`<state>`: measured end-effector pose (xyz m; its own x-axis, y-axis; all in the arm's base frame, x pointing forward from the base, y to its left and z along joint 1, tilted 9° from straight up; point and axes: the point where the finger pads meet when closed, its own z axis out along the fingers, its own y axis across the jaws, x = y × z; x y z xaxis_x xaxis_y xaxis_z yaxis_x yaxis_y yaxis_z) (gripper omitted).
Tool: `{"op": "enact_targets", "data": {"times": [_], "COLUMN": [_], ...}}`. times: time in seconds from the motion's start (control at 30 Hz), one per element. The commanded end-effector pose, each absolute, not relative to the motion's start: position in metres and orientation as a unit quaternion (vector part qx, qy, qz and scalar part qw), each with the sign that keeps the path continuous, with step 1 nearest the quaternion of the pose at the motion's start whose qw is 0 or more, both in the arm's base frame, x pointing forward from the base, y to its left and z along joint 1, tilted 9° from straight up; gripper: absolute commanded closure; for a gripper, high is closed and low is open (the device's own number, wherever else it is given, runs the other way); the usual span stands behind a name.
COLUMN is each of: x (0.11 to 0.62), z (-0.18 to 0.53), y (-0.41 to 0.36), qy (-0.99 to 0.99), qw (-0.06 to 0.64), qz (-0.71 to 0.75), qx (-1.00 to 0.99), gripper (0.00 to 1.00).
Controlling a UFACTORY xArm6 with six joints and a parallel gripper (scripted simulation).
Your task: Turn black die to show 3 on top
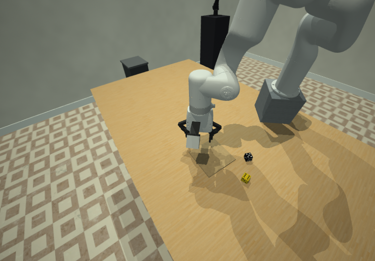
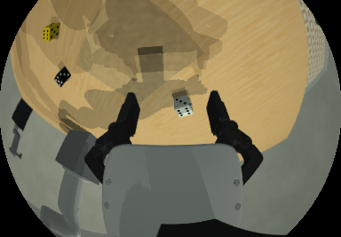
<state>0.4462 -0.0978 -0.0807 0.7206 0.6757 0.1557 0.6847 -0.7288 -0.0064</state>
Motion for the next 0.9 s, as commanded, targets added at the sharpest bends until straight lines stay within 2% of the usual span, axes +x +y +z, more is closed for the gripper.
{"op": "enact_targets", "data": {"times": [0.0,0.63,0.87], "x": [0.438,0.387,0.377], "z": [-0.078,-0.069,-0.067], "y": [-0.072,0.061,0.087], "qy": [-0.367,-0.367,-0.367], "qw": [0.031,0.031,0.031], "qz": [-0.074,-0.074,-0.074], "qx": [-0.927,-0.927,-0.927], "gripper": [0.0,0.0,0.0]}}
